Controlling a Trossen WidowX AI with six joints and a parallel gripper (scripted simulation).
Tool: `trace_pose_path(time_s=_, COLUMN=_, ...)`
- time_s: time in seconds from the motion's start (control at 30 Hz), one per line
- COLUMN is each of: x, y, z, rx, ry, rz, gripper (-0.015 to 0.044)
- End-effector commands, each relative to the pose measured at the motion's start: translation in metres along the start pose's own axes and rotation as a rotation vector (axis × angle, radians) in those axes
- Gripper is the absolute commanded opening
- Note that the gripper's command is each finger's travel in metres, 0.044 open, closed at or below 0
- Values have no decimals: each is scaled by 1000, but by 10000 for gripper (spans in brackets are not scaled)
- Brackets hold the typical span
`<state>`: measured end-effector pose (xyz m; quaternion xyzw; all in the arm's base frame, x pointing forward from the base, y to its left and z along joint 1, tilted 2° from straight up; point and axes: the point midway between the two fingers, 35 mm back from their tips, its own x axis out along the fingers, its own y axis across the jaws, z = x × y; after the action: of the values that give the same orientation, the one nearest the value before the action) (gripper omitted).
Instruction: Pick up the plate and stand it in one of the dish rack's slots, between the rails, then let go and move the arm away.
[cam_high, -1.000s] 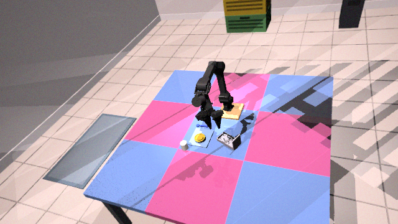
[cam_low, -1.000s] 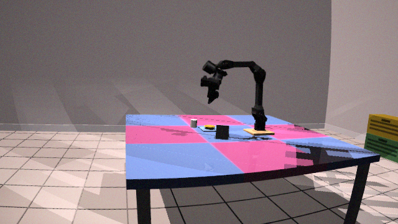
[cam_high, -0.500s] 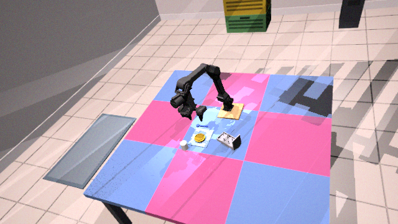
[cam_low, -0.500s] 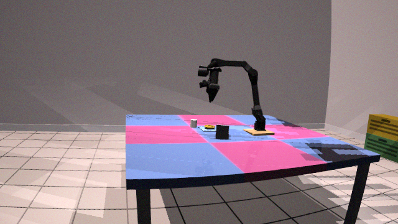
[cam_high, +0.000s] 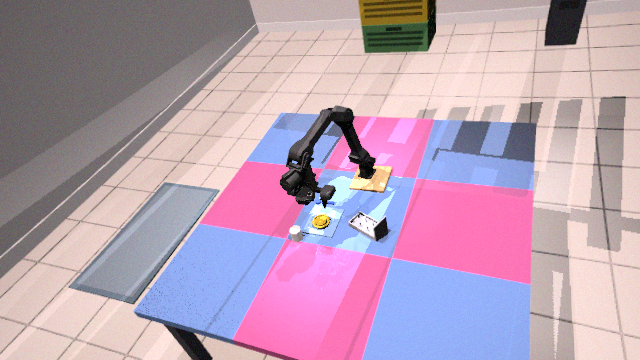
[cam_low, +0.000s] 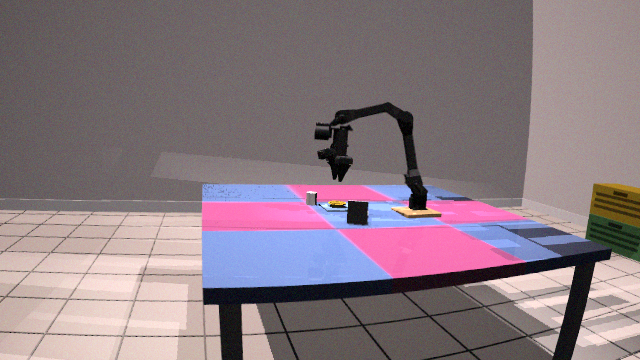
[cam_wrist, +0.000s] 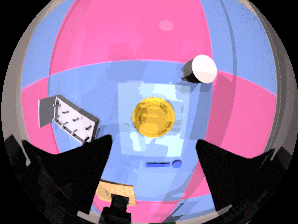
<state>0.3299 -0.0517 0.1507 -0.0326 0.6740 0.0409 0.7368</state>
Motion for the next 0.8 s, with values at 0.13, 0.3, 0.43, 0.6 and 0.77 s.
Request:
trace_pose_path(time_s=0.13, x=42, y=-2, z=-3, rx=-58, ry=39, rz=-53, gripper=400)
trace_pose_path(time_s=0.3, x=48, y=-2, z=-3, rx=-58, ry=39, rz=-53, gripper=400)
trace_pose_path(time_s=0.43, x=54, y=-2, z=-3, rx=-58, ry=39, rz=-53, gripper=400)
trace_pose_path(time_s=0.6, x=63, y=-2, z=-3, rx=-58, ry=39, rz=-53, gripper=400)
trace_pose_path(time_s=0.77, x=71, y=-2, z=-4, rx=-58, ry=39, rz=-53, gripper=400)
